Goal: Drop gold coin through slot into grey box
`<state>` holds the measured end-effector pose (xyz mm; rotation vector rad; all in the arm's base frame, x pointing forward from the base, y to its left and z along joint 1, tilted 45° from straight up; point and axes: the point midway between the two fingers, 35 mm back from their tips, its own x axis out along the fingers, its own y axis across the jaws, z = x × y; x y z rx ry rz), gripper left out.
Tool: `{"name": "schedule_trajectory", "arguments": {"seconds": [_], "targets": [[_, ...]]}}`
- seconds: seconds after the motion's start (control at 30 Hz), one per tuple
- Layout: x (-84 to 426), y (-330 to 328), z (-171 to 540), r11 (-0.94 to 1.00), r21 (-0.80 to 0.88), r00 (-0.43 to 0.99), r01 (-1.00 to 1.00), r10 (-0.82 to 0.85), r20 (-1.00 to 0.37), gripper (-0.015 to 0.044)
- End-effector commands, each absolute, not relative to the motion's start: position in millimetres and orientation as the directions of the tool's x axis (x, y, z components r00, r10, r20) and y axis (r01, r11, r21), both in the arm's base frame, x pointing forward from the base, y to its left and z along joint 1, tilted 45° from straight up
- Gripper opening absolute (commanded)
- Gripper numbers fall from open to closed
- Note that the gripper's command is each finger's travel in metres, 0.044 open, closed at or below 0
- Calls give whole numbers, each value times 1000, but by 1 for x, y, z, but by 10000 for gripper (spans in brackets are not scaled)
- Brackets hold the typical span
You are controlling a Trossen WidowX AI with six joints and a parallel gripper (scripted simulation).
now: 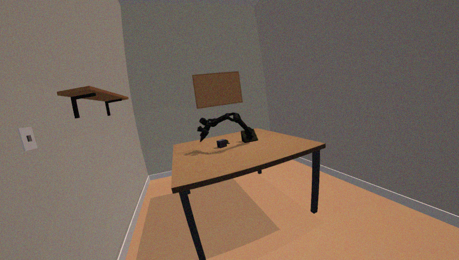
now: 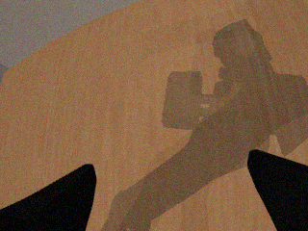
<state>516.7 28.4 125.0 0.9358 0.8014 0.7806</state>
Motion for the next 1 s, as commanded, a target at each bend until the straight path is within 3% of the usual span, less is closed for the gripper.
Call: {"name": "schedule_trajectory", "arguments": {"seconds": [0.0, 0.13, 0.27, 0.47, 0.7, 0.97], "targets": [[516, 26, 123, 385, 898, 481, -211, 841, -248, 374], [498, -14, 86, 481, 876, 515, -41, 761, -394, 269], [457, -54, 46, 567, 809, 463, 155, 682, -566, 164], [372, -91, 13, 637, 683, 250, 358, 640, -727, 161], [280, -106, 13, 657, 604, -26, 452, 686, -727, 161], [267, -107, 16, 656, 601, -62, 458, 697, -714, 161]]}}
